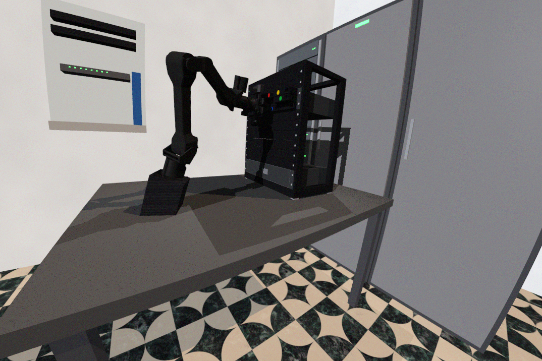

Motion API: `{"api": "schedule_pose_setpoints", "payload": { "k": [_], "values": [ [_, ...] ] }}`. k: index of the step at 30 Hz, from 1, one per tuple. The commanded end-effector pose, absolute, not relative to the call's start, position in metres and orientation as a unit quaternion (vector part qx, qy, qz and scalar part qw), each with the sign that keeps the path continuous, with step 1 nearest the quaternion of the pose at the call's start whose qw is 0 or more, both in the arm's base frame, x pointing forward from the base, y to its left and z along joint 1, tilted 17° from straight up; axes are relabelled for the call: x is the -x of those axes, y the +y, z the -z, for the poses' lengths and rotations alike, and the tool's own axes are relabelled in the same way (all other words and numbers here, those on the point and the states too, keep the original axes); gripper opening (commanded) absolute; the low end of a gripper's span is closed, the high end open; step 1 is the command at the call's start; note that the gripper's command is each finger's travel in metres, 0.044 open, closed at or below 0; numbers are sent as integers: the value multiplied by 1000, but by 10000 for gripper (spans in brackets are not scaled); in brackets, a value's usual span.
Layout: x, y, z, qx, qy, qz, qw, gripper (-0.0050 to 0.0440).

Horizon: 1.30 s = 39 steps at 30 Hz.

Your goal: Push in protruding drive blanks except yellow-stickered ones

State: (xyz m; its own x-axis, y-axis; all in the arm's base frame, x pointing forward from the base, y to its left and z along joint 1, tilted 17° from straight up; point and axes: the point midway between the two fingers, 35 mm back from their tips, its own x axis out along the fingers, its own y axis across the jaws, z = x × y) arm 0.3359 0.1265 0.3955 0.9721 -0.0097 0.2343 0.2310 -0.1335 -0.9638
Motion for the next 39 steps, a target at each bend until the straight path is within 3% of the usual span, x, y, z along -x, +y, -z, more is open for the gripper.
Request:
{"api": "schedule_pose_setpoints", "payload": {
  "k": [1, 39],
  "values": [
    [-332, 126, -415, 735, -94, 104, 663, 0],
    [-336, 127, -419, 735, -94, 104, 663, 0]
  ]
}}
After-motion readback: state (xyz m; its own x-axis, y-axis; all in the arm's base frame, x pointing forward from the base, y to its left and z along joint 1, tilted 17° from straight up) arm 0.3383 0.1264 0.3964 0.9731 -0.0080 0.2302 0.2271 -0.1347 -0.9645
